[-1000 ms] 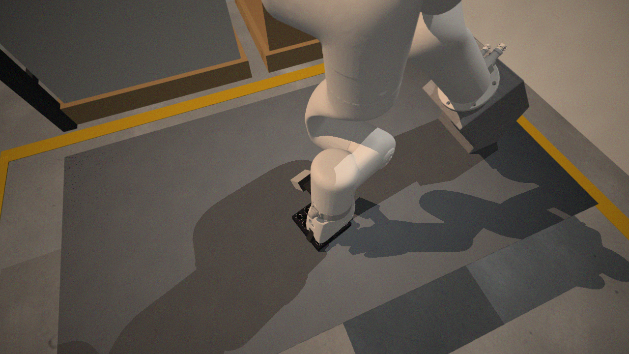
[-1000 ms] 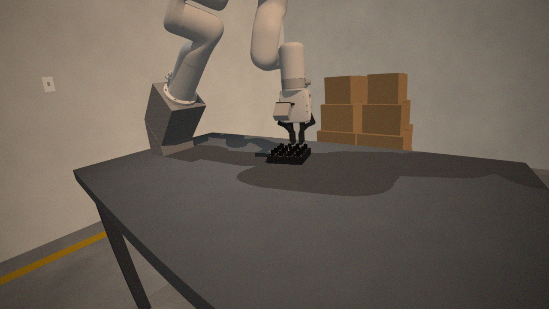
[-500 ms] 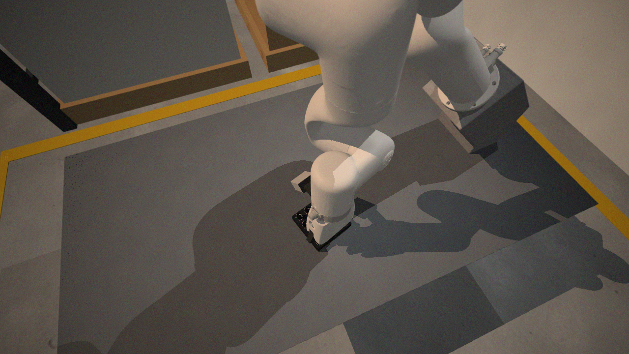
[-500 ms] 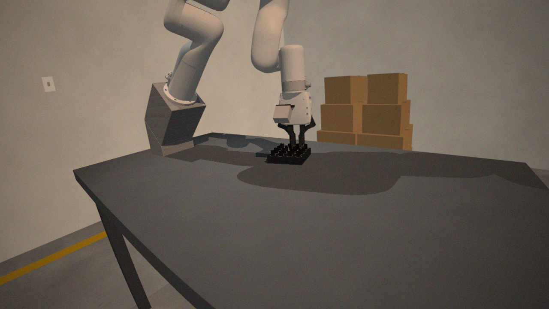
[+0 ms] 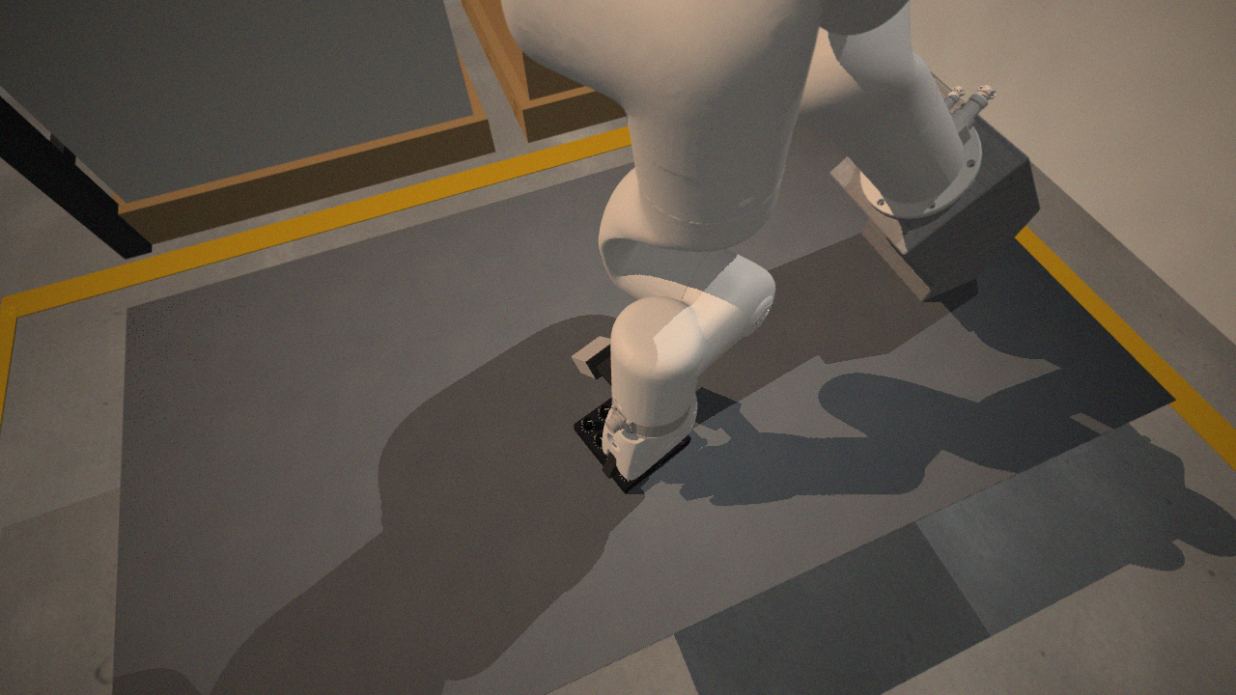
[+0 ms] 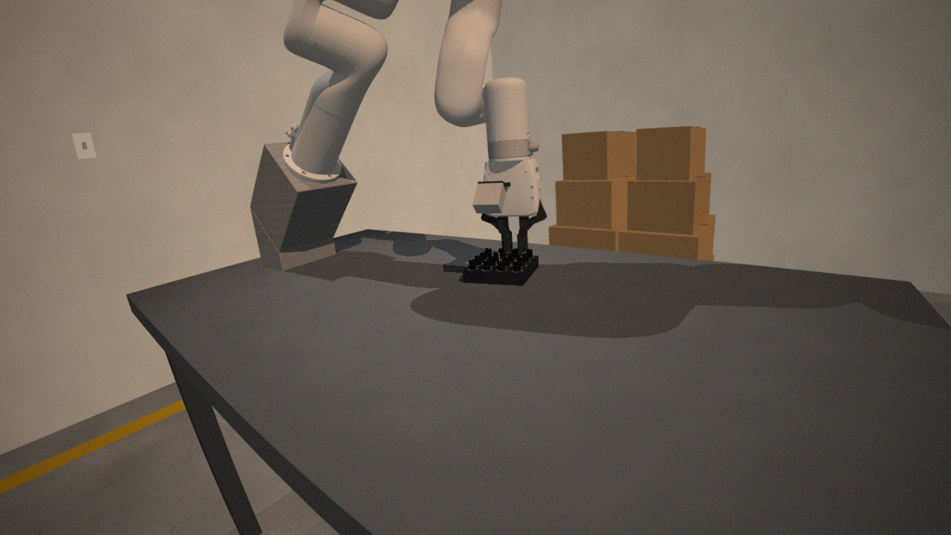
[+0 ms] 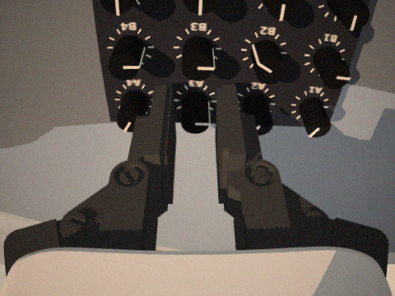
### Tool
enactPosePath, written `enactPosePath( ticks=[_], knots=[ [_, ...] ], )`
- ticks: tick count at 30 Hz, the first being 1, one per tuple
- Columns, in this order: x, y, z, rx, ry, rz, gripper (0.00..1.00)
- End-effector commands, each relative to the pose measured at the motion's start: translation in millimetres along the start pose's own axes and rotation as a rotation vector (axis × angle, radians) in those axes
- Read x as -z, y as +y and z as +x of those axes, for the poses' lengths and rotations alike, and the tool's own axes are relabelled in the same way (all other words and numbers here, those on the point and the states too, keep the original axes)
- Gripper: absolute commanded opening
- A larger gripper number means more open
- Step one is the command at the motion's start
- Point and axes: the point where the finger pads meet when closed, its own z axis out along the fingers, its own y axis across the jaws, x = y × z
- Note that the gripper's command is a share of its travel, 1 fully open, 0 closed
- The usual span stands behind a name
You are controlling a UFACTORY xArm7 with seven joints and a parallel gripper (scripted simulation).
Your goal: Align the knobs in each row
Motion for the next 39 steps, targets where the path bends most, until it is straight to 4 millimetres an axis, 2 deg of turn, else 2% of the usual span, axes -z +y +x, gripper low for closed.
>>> enactPosePath(
  ticks=[1,19,20,39],
  knots=[
    [0.2,-0.6,-0.1,0.000,0.000,0.001,0.19],
    [0.2,-0.6,-0.1,0.000,0.000,0.001,0.19],
    [0.2,-0.6,-0.1,0.000,0.000,0.001,0.08],
    [0.2,-0.6,-0.1,0.000,0.000,0.001,0.08]
  ],
)
